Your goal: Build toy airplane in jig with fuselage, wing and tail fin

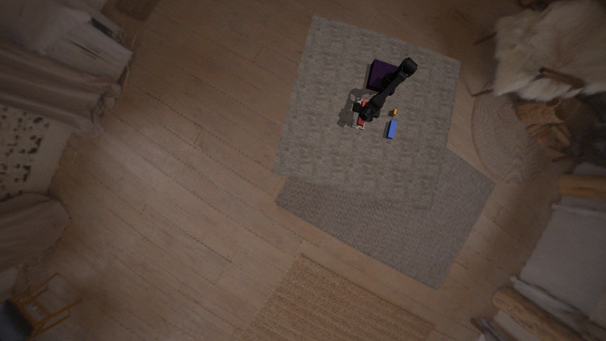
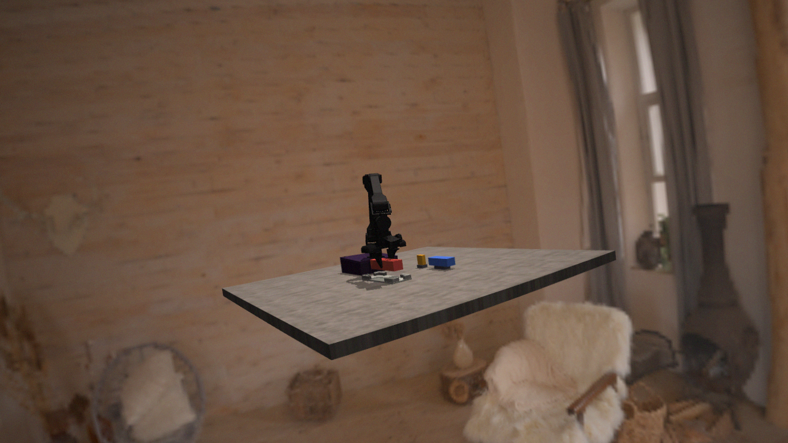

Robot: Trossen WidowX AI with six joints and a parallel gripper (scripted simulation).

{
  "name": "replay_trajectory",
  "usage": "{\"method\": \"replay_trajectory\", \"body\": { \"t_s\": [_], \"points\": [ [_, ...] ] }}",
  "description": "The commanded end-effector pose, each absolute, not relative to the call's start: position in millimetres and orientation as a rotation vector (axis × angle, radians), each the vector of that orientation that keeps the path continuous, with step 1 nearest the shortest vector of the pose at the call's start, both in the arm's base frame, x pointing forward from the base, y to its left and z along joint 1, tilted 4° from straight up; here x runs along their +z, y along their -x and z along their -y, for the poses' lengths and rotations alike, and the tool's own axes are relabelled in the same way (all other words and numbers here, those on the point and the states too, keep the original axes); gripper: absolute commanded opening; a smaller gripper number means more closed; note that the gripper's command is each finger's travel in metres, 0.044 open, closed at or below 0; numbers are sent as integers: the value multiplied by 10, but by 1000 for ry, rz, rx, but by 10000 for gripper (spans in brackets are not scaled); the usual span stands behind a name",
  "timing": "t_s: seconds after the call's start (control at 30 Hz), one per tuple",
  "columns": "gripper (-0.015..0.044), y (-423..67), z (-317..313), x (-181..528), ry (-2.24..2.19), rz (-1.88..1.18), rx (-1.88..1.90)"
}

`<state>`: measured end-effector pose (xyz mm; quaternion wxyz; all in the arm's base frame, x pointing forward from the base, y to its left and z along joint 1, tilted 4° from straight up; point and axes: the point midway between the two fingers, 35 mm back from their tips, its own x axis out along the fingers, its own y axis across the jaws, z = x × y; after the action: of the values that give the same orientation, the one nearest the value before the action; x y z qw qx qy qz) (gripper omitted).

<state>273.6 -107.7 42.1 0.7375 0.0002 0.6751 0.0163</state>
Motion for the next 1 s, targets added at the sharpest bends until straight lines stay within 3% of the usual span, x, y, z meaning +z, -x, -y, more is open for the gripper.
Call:
{"method": "replay_trajectory", "body": {
  "t_s": [0.0,0.5,0.67,0.83,0.97],
  "points": [
    [195,-2726,1063,331,-5,-1489,41],
    [195,-2732,1054,181,-5,-1489,41],
    [161,-2740,1062,201,2,-1486,41],
    [30,-2740,1062,201,2,-1486,41],
    [135,-2740,1062,201,2,-1486,41]
  ]
}}
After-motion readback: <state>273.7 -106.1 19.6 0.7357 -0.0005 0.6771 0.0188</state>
